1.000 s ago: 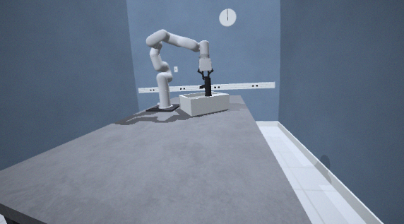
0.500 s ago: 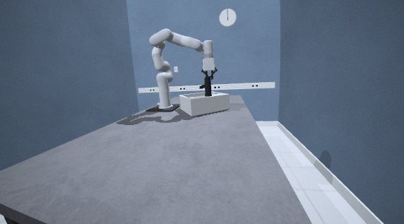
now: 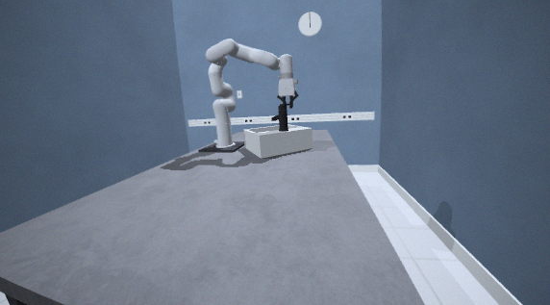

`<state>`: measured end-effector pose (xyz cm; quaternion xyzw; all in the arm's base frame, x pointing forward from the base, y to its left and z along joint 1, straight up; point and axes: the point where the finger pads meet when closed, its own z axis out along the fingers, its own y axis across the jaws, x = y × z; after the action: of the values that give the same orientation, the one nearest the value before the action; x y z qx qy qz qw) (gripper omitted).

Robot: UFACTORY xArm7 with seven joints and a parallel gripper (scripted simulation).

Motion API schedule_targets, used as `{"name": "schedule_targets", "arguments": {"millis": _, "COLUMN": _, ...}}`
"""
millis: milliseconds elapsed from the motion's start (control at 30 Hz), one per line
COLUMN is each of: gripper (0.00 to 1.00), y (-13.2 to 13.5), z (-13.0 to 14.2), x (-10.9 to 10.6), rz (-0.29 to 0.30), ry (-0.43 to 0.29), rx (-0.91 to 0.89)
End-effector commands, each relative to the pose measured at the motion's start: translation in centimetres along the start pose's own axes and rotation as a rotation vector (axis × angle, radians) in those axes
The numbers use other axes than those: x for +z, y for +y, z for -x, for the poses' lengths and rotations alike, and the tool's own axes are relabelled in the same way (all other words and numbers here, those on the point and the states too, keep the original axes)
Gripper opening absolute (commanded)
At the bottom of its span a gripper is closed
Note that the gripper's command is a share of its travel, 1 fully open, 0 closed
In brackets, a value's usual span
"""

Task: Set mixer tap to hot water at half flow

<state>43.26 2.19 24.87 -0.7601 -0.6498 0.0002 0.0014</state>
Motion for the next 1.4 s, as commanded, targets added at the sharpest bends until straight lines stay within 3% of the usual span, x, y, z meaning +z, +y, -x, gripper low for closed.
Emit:
{"name": "schedule_targets", "arguments": {"millis": 0, "gripper": 0.00, "y": 0.20, "z": -0.01, "x": -0.19, "rz": 0.004, "ry": 0.000, "rx": 0.011}}
{"name": "schedule_targets", "arguments": {"millis": 433, "gripper": 0.00, "y": 0.21, "z": -0.01, "x": -0.19, "rz": 0.004, "ry": 0.000, "rx": 0.012}}
{"name": "schedule_targets", "arguments": {"millis": 467, "gripper": 0.70, "y": 0.21, "z": -0.01, "x": -0.19, "rz": 0.004, "ry": 0.000, "rx": 0.012}}
{"name": "schedule_targets", "arguments": {"millis": 1367, "gripper": 0.70, "y": 0.21, "z": -0.01, "x": -0.19, "rz": 0.004, "ry": 0.000, "rx": 0.012}}
